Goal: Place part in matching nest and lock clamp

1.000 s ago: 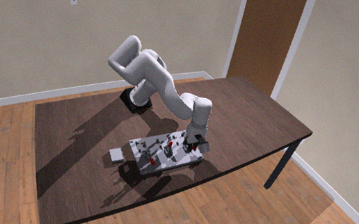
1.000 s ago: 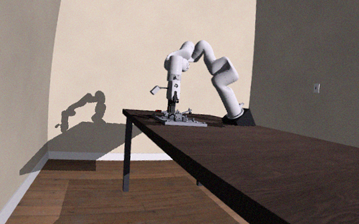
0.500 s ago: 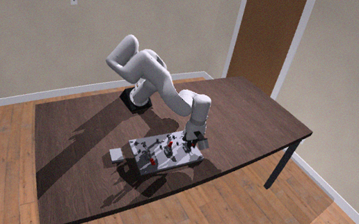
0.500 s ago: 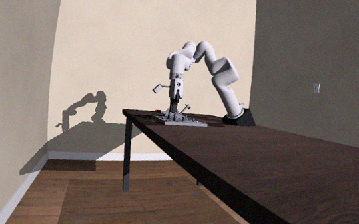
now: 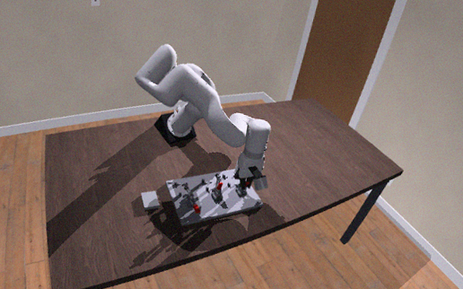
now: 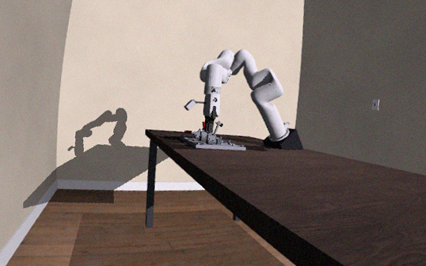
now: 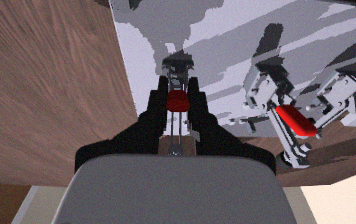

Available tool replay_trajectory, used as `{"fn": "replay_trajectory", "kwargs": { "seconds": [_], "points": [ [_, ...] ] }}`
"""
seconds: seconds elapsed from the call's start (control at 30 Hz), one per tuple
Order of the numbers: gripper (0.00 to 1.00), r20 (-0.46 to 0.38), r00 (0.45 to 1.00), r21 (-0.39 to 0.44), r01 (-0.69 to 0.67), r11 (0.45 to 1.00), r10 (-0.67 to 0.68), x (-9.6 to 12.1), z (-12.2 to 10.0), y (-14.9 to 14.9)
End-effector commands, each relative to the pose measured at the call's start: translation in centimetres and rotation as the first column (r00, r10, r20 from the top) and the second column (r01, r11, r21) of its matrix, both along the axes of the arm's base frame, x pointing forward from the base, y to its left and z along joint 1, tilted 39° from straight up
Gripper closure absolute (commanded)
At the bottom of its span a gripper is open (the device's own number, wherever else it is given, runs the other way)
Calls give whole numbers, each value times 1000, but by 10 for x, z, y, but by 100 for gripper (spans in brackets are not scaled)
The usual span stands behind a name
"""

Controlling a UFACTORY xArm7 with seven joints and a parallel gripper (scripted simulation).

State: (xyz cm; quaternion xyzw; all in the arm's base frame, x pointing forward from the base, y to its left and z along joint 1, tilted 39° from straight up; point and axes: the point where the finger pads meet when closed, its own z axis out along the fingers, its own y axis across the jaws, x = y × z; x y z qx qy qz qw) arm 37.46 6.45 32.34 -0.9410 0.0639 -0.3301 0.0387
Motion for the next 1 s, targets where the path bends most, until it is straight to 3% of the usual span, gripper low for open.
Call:
{"fn": "replay_trajectory", "kwargs": {
  "seconds": [0.0, 0.97],
  "points": [
    [100, 1, 1000, 0, -1, 1000, 1, -3, -1, 1],
    [100, 1, 1000, 0, -1, 1000, 1, -6, -4, 2]
  ]
}}
